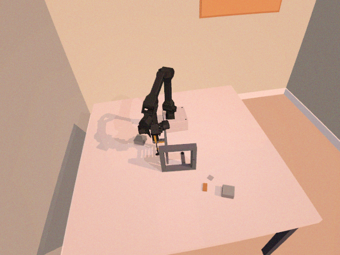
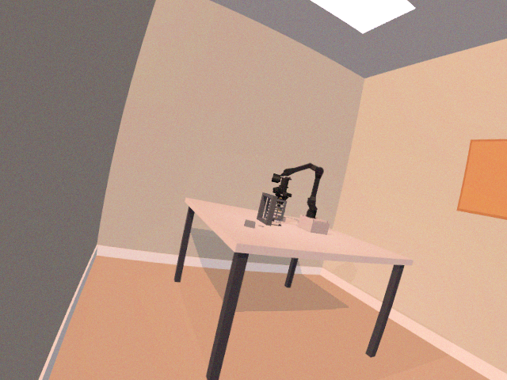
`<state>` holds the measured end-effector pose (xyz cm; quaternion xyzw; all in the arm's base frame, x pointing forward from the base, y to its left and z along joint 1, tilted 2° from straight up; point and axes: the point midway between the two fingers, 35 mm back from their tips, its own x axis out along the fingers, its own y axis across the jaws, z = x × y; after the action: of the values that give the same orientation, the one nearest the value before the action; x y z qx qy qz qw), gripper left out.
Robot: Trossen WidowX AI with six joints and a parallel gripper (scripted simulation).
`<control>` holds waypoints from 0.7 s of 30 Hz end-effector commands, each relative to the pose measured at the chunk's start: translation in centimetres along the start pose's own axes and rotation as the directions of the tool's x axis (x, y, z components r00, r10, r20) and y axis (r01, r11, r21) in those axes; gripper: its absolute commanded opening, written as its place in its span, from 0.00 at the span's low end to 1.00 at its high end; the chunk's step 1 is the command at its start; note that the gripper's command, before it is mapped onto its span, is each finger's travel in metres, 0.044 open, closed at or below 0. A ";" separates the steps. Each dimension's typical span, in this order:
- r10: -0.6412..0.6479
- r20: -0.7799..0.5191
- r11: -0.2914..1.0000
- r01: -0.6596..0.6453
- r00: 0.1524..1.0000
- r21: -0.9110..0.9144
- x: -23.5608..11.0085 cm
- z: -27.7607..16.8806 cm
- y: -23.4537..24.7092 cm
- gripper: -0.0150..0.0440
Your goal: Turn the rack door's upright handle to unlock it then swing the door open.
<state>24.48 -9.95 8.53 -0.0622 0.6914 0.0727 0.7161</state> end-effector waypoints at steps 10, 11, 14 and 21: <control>0.004 0.001 1.000 -0.004 1.000 -0.006 -1.4 0.2 -0.1 0.76; 0.004 0.001 1.000 -0.004 1.000 -0.006 -1.6 0.2 -0.1 0.76; 0.004 0.001 1.000 -0.004 1.000 -0.006 -2.0 0.2 -0.1 0.76; 0.004 0.001 1.000 -0.004 1.000 -0.006 -3.0 0.2 -0.1 0.76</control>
<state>24.58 -10.08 10.93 -0.0622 0.6921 0.0734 0.7153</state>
